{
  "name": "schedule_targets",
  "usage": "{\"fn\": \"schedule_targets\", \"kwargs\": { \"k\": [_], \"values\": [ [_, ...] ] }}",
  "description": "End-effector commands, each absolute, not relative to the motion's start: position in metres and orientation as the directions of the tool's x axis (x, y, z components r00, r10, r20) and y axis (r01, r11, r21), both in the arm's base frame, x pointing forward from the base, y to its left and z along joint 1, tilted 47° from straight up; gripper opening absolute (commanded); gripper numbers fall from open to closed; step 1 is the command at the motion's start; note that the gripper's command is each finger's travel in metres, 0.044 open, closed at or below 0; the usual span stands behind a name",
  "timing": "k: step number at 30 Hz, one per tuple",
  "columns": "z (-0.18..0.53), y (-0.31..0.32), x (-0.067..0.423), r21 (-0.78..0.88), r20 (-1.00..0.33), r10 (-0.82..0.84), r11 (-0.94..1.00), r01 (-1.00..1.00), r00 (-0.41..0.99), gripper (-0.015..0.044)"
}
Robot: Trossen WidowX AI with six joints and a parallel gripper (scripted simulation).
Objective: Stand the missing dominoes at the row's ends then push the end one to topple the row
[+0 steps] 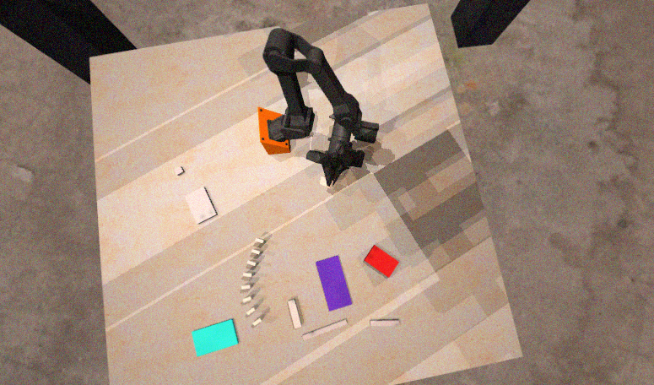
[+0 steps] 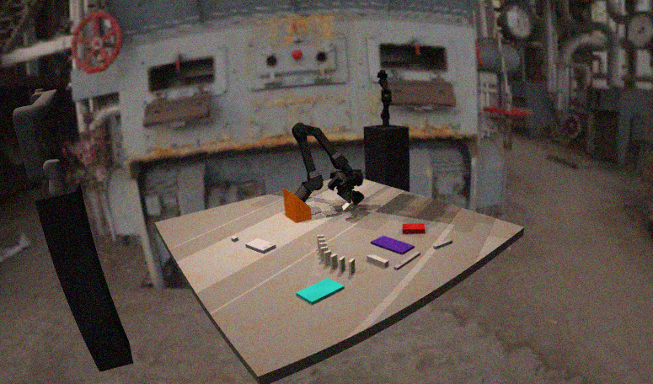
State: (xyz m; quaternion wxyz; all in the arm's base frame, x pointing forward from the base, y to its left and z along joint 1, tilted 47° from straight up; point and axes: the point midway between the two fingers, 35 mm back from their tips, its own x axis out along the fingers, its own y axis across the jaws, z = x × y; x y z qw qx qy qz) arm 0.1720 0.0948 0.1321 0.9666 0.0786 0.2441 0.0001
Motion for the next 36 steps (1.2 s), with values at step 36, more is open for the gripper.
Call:
{"fn": "schedule_targets", "kwargs": {
  "k": [36],
  "values": [
    [0.163,0.097,0.142,0.749,0.0,0.096,0.659,-0.064,0.995,0.0025]
  ]
}}
